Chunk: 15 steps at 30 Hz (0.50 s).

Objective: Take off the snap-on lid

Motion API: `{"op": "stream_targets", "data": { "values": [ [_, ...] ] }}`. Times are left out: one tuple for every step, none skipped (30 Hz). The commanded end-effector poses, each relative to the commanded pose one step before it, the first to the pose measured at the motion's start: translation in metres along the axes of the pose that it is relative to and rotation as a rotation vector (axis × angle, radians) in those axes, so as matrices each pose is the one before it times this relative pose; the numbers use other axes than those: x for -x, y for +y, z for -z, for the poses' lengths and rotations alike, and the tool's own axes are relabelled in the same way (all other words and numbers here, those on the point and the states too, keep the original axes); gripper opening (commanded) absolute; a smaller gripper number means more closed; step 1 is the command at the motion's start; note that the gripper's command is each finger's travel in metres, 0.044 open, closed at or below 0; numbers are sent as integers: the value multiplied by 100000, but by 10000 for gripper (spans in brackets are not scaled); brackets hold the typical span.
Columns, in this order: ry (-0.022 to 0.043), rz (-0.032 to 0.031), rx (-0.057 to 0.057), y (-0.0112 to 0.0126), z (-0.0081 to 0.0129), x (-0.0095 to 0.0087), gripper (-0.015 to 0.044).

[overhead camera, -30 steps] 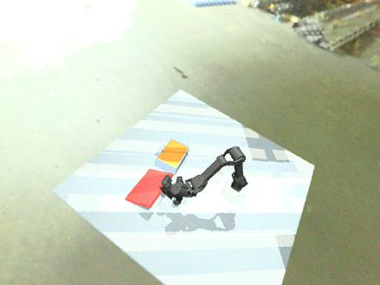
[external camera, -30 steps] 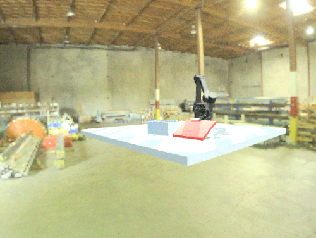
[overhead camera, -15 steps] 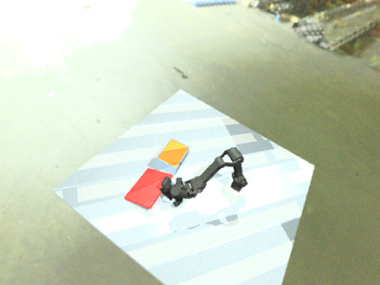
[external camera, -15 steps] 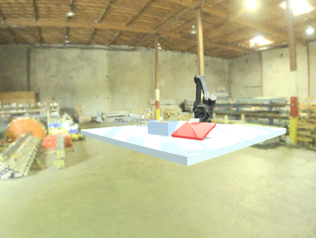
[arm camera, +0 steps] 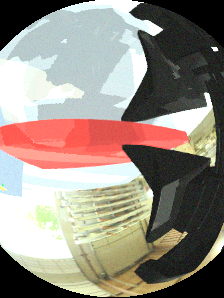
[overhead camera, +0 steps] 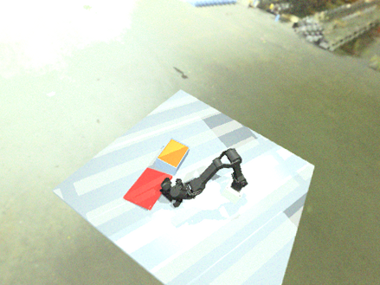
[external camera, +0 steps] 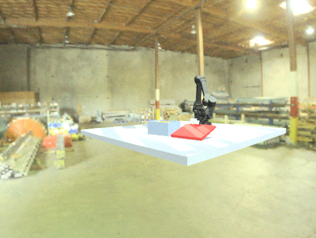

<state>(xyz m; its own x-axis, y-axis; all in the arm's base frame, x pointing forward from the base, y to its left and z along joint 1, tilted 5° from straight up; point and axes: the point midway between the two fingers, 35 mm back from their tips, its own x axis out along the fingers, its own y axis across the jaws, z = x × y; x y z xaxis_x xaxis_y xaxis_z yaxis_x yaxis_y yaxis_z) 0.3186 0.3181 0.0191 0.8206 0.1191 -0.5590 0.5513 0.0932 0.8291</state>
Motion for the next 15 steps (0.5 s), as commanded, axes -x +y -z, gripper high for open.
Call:
{"op": "stream_targets", "data": {
  "values": [
    [-520, 2343, 1651, -1207, -306, -664, 0],
    [0, 0, 1, -53, -1, -43, 0],
    [380, -1805, -1273, 1149, 284, 630, 26],
    [-225, 1115, 780, 96, 24, 23, 53],
    [-98, 486, 337, 42, 8, 13, 79],
    [-36, 178, 123, 15, 3, 5, 105],
    [0, 0, 0, 0, 0, 0, 131],
    [0, 0, 0, 0, 0, 0, 157],
    [0, 0, 0, 0, 0, 0, 184],
    [0, 0, 0, 0, 0, 0, 210],
    [0, 0, 0, 0, 0, 0, 236],
    [0, 0, 0, 0, 0, 0, 263],
    [0, 0, 0, 0, 0, 0, 275],
    [0, 0, 0, 0, 0, 0, 275],
    [-1, 7, 2, -70, -21, 60, 301]
  ]
}}
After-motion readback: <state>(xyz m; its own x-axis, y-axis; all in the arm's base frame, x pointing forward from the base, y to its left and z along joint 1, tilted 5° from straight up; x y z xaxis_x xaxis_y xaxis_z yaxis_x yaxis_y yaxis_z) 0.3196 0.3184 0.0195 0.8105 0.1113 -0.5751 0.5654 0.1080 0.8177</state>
